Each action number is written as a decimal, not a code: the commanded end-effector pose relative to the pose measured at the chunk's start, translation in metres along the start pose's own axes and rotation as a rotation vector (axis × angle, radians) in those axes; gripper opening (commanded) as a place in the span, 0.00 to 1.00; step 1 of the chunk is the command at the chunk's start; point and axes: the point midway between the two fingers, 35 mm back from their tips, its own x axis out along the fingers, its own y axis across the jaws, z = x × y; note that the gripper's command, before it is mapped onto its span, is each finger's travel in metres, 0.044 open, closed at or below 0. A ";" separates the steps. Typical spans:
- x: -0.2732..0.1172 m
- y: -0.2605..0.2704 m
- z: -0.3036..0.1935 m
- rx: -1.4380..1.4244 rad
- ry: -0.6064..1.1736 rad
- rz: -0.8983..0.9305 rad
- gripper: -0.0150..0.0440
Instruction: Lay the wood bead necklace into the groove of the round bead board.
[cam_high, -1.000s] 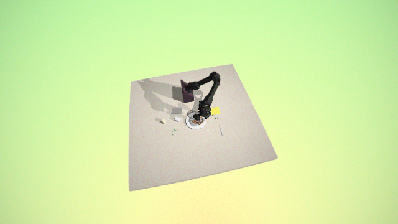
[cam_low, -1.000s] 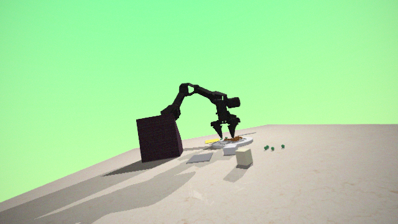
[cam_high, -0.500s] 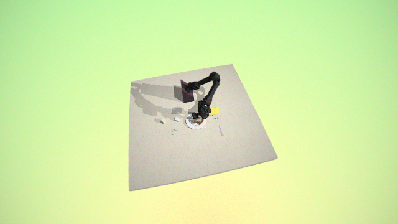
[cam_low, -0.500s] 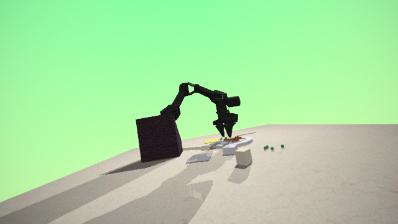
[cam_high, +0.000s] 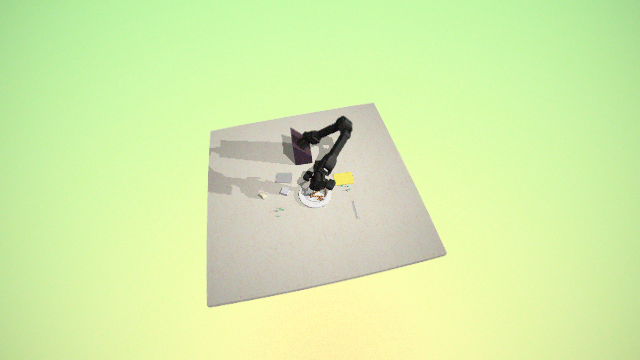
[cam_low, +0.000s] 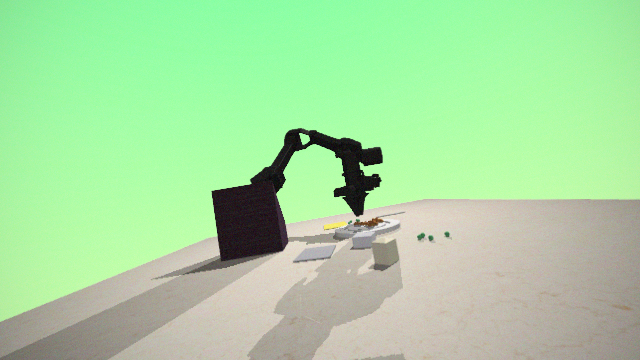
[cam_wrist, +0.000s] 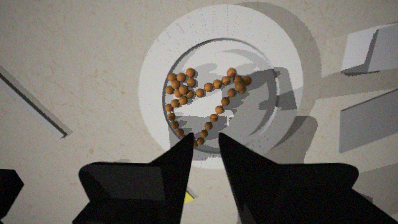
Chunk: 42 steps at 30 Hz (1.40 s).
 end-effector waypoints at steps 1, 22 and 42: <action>-0.012 -0.011 0.011 0.506 -0.008 0.003 0.46; -0.005 -0.009 0.012 0.495 -0.011 0.007 0.46; 0.024 -0.011 0.011 0.505 -0.007 0.004 0.46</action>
